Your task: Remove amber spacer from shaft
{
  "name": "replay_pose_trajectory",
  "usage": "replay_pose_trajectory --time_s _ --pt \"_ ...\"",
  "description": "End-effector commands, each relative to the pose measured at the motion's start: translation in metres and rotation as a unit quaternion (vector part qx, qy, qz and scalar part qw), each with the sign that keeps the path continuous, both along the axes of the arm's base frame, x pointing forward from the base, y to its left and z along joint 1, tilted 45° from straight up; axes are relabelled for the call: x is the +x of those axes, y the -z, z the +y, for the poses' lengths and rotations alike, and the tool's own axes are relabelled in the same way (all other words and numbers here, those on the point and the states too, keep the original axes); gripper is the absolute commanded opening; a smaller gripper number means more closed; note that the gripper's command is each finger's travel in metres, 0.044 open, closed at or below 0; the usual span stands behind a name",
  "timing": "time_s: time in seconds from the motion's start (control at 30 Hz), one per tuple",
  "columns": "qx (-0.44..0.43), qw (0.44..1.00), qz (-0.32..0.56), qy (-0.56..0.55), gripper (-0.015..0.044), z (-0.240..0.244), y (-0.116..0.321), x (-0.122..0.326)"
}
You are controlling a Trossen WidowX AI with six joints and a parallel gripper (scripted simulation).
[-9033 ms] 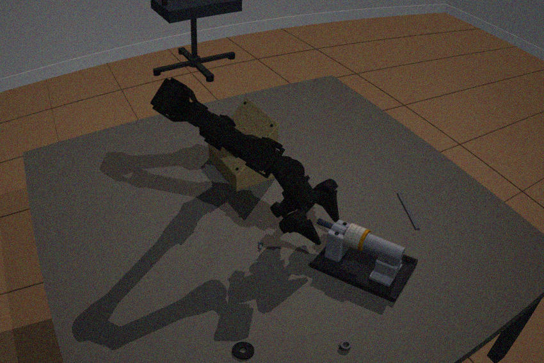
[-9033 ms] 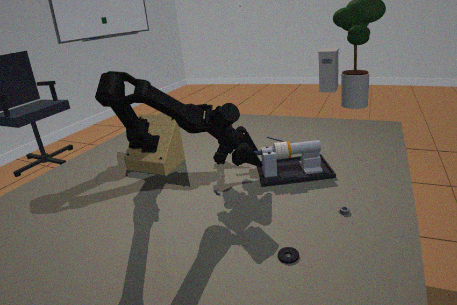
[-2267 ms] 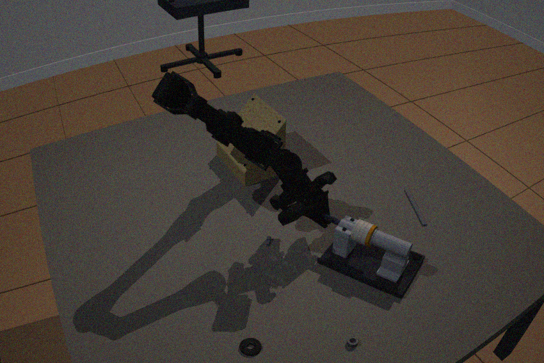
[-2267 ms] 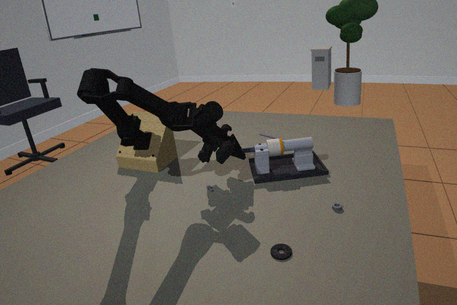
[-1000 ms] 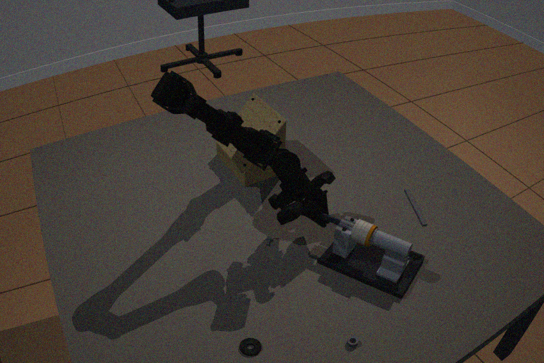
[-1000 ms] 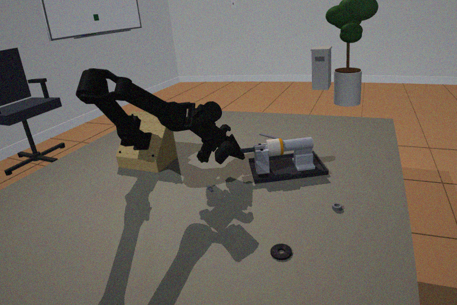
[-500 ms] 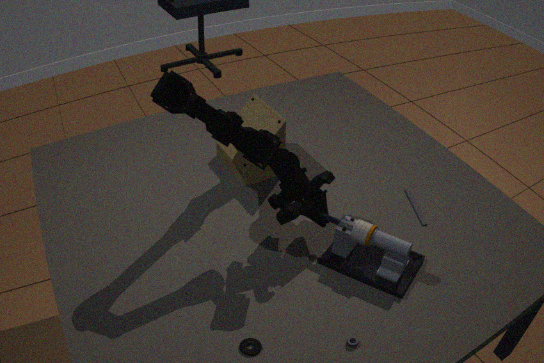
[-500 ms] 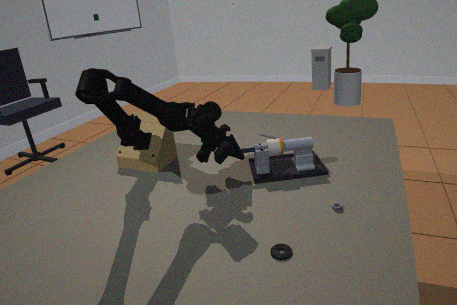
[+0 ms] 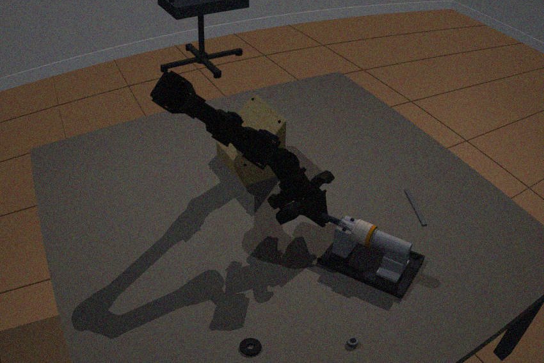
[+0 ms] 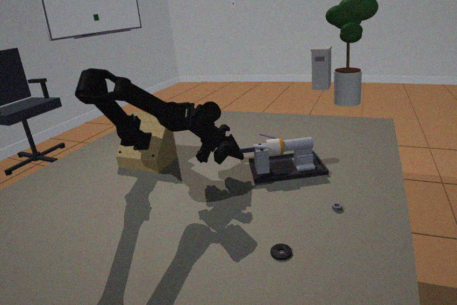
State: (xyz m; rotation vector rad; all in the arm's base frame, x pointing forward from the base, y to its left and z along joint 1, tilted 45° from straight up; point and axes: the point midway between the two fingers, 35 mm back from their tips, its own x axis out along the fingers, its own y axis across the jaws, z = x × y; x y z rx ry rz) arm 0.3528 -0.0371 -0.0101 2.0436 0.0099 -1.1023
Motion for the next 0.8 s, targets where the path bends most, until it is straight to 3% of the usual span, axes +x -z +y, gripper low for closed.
replay_pose_trajectory --time_s 0.0,0.77 --pt "-0.003 1.0 0.001 -0.001 0.0 -0.0006 -0.0008 -0.0007" --pt "-0.003 1.0 0.001 -0.001 0.0 -0.001 -0.0013 -0.0026"
